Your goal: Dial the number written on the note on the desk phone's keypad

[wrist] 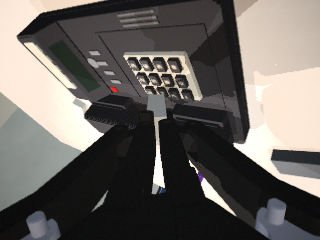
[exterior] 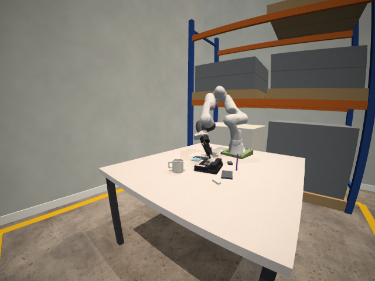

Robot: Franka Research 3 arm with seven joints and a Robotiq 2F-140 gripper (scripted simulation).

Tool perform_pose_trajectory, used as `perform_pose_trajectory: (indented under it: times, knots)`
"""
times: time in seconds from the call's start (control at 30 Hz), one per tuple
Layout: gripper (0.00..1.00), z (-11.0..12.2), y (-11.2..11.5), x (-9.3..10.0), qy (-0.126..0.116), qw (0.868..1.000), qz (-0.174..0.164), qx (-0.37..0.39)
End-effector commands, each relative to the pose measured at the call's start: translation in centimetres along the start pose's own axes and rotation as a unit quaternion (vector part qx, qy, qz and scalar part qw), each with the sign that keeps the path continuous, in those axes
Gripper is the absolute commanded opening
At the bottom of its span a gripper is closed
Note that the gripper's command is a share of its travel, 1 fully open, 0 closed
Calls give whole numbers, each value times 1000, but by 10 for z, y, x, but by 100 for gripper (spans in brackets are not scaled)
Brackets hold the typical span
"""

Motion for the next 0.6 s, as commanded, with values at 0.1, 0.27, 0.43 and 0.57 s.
perform_pose_trajectory:
  times: [0.1, 0.27, 0.43, 0.57]
  knots:
    - [0, 0, -2, 0, -1, 1000, 2, 3]
    - [0, 0, -2, 0, -1, 1000, 2, 3]
    - [0, -3, 0, 3, -1, 1000, 2, 3]
    - [0, -5, 2, 6, -1, 1000, 2, 3]
Point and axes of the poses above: the point where the finger pads meet when closed, its own x axis back along the fingers, its own z axis across the jaws, y = z × x, the point moved 3 cm from there along x, back along the fingers, and after that the axes turned 13 degrees about x, right-handed, at the moved point
